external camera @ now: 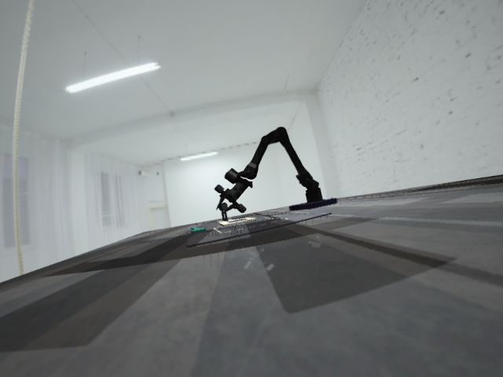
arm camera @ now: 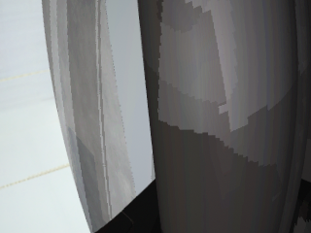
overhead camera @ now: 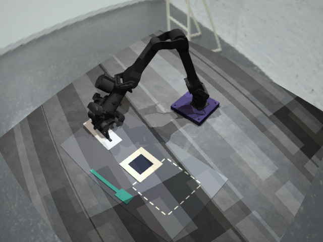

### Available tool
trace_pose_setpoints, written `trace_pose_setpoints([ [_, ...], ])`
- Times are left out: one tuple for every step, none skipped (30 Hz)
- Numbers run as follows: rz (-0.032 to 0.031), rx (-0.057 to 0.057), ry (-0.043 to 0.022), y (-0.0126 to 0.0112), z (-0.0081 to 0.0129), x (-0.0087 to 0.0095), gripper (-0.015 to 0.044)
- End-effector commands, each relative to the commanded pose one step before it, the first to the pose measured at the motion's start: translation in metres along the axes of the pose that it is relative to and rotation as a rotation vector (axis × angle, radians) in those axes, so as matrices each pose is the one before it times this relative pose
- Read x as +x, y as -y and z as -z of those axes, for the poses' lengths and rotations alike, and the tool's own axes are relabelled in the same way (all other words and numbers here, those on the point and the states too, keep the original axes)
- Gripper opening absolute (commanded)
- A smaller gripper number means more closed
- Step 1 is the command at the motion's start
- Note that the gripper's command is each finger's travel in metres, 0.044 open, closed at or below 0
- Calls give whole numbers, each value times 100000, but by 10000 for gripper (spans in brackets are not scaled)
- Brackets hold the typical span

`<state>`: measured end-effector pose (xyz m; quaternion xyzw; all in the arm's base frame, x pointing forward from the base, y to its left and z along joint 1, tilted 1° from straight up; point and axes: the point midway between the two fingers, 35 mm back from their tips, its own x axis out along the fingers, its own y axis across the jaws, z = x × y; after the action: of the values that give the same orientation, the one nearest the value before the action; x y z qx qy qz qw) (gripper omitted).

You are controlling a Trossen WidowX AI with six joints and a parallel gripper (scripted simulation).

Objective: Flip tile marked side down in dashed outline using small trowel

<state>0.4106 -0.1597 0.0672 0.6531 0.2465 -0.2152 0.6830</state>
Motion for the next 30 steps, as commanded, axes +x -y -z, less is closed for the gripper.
trace_pose_setpoints([
  [3,211,329,-16,-55,39,82],
  [0,0,0,0,0,0,76],
  [0,0,0,0,0,0,69],
  [0,0,0,0,0,0,62],
  [0,0,0,0,0,0,56],
  [0,0,0,0,0,0,49],
  [0,0,0,0,0,0,43],
  [0,0,0,0,0,0,36],
  [0,0,0,0,0,0,29],
  [0,0,0,0,0,0,23],
  [0,0,0,0,0,0,16],
  [0,0,0,0,0,0,9],
  [0,0,0,0,0,0,3],
  [-1,-2,-5,-81,-6,-55,0],
  [-4,-6,-15,-241,-15,-168,0],
  [-5,-10,-25,-400,-22,-286,0],
  [-6,-12,-31,-478,-19,-355,0],
  [-5,-11,-31,-474,-12,-367,0],
  [-3,-11,-32,-469,-4,-379,0],
  [-2,-10,-32,-464,4,-390,0],
  [-1,-10,-33,-459,11,-402,0],
  [0,-9,-33,-454,19,-413,0],
  [1,-9,-34,-448,27,-424,0],
  [2,-7,-28,-367,29,-361,0],
  [1,-4,-17,-218,20,-220,0],
  [1,-1,-6,-72,7,-74,0],
  [0,0,0,0,0,0,0],
  [0,0,0,0,0,0,0],
  [0,0,0,0,0,0,0],
  [0,0,0,0,0,0,0],
])
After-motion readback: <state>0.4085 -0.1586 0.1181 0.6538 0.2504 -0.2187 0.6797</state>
